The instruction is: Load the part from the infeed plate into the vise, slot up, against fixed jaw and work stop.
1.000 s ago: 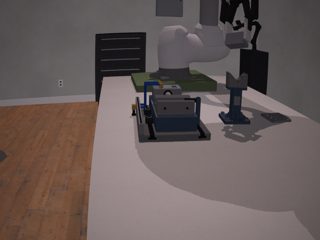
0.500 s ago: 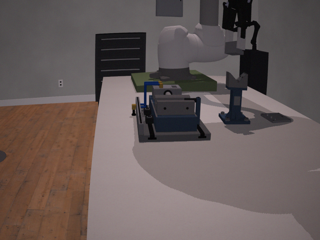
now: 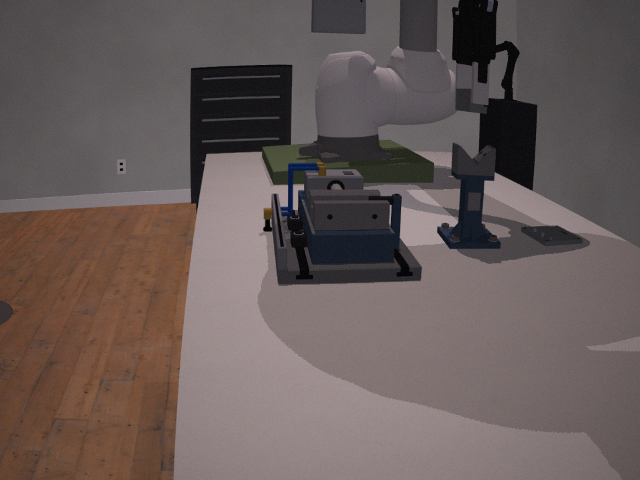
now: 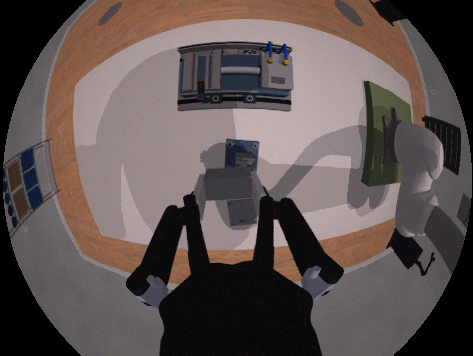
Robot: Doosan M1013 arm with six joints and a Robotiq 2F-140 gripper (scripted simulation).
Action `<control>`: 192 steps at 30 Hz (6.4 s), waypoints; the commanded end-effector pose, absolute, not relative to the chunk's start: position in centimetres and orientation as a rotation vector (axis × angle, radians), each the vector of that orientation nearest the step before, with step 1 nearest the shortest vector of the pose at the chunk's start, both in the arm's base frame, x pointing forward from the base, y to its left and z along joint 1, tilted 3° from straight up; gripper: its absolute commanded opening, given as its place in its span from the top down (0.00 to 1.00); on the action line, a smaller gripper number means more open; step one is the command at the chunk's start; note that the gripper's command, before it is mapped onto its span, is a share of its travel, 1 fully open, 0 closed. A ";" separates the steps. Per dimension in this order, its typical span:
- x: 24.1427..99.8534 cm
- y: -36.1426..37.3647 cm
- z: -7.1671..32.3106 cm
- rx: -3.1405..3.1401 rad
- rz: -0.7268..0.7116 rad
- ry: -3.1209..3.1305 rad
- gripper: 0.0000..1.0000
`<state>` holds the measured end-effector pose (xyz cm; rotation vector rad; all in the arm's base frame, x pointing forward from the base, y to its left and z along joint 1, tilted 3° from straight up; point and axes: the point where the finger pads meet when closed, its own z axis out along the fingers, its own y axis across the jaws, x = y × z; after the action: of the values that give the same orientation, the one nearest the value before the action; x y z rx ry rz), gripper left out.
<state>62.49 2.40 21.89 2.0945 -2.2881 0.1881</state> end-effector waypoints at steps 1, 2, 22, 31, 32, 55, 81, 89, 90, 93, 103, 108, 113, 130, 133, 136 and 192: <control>61.8 2.9 21.8 2.056 0.148 -2.327 1.00; 61.7 3.0 21.8 2.046 0.138 -2.335 1.00; 60.5 4.0 21.7 1.971 0.061 -2.401 1.00; 60.5 4.0 21.7 1.968 0.057 -2.404 1.00; 60.5 4.0 21.7 1.968 0.057 -2.404 1.00; 60.5 4.0 21.7 1.968 0.057 -2.404 1.00; 60.5 4.0 21.7 1.974 0.045 -2.411 1.00; 60.4 3.9 21.7 1.986 0.022 -2.425 1.00; 60.4 3.9 21.7 1.986 0.022 -2.425 1.00; 60.4 3.9 21.7 1.993 0.008 -2.434 1.00; 60.4 3.7 21.7 2.025 -0.059 -2.473 1.00; 60.4 3.7 21.7 2.037 -0.085 -2.487 1.00; 60.4 3.6 21.7 2.059 -0.133 -2.514 1.00; 60.3 3.2 21.6 2.131 -0.312 -2.600 1.00; 60.3 3.1 21.5 2.146 -0.352 -2.618 1.00; 60.3 3.0 21.5 2.160 -0.394 -2.635 1.00; 60.1 2.2 21.0 2.287 -0.867 -2.786 1.00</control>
<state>60.11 2.22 21.01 2.2866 -2.7858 -0.8654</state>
